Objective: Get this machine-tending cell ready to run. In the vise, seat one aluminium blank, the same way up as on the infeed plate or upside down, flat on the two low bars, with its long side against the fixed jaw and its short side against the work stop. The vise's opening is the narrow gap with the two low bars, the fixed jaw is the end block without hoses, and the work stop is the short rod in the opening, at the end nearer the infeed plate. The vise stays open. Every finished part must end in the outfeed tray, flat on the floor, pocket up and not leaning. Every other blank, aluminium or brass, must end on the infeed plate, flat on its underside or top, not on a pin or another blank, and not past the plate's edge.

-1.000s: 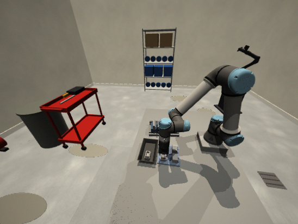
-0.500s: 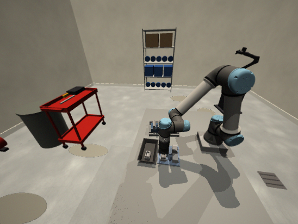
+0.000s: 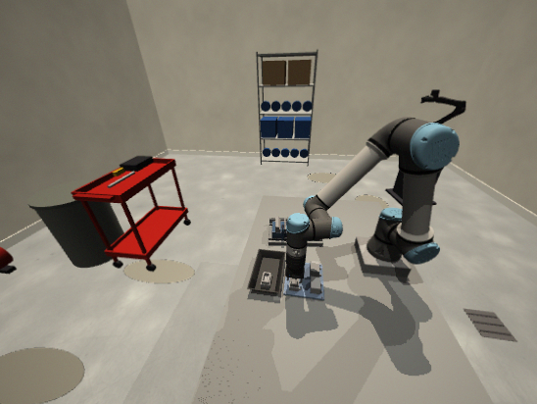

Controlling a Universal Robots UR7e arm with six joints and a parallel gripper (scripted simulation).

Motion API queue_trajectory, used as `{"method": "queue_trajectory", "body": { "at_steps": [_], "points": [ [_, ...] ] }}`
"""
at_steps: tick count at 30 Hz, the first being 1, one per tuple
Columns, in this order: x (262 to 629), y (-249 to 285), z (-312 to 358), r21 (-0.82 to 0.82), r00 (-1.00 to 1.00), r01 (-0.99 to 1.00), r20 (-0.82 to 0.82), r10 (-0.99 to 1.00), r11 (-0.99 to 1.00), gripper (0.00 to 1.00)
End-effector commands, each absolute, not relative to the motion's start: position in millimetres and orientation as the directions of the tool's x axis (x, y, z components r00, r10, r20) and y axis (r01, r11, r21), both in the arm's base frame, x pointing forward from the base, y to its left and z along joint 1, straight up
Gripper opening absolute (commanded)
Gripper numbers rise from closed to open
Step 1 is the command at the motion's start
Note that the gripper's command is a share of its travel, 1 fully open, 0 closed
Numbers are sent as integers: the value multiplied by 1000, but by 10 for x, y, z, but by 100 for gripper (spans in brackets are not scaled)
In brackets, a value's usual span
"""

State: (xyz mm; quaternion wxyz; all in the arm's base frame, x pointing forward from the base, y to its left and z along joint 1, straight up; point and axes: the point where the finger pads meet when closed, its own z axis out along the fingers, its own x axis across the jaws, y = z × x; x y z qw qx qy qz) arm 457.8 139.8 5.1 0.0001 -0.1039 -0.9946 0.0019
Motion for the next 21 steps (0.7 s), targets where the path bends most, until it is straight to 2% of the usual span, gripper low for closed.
{"method": "queue_trajectory", "body": {
  "at_steps": [1,21],
  "points": [
    [4582,1398,46,-3,-978,207,-2,207,978,100],
    [4582,1398,-15,-3,-978,207,-2,207,978,100]
  ]
}}
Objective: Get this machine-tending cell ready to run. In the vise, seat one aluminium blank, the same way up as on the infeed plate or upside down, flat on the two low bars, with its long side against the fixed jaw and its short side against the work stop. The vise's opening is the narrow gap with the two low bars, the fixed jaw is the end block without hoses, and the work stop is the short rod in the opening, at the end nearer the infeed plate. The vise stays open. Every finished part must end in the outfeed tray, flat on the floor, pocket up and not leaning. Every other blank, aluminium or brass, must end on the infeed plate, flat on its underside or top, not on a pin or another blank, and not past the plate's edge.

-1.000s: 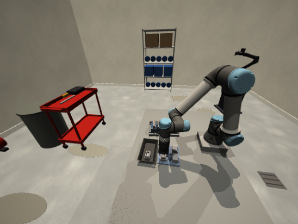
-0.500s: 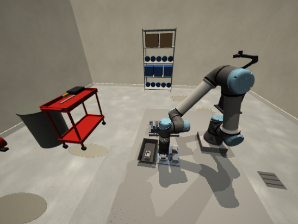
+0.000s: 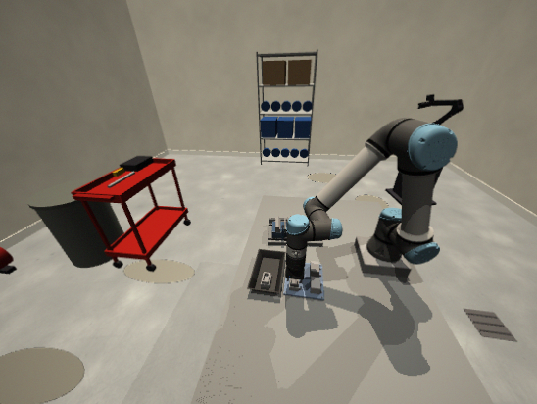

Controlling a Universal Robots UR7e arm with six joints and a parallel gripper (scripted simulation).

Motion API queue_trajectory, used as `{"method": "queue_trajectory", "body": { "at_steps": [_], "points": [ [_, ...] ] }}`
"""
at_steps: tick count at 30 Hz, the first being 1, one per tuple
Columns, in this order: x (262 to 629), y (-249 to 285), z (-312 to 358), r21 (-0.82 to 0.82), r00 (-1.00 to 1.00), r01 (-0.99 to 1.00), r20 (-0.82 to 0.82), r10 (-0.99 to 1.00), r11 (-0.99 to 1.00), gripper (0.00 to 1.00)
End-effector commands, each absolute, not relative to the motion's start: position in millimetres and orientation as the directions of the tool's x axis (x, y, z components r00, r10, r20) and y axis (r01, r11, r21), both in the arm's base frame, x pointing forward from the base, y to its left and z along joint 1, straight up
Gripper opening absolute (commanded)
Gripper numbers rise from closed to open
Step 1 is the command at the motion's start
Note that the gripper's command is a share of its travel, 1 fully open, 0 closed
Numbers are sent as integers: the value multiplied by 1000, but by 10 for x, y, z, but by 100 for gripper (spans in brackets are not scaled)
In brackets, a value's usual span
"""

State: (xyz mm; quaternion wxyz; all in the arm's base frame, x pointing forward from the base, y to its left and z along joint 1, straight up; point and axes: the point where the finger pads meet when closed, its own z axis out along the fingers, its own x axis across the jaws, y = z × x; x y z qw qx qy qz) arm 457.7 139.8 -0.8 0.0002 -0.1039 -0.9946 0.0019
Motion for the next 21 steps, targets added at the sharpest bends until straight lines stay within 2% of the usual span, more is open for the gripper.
{"method": "queue_trajectory", "body": {
  "at_steps": [1,21],
  "points": [
    [4582,1398,-17,-3,-978,207,-2,207,978,100],
    [4582,1398,-38,-3,-978,207,-2,207,978,100]
  ]
}}
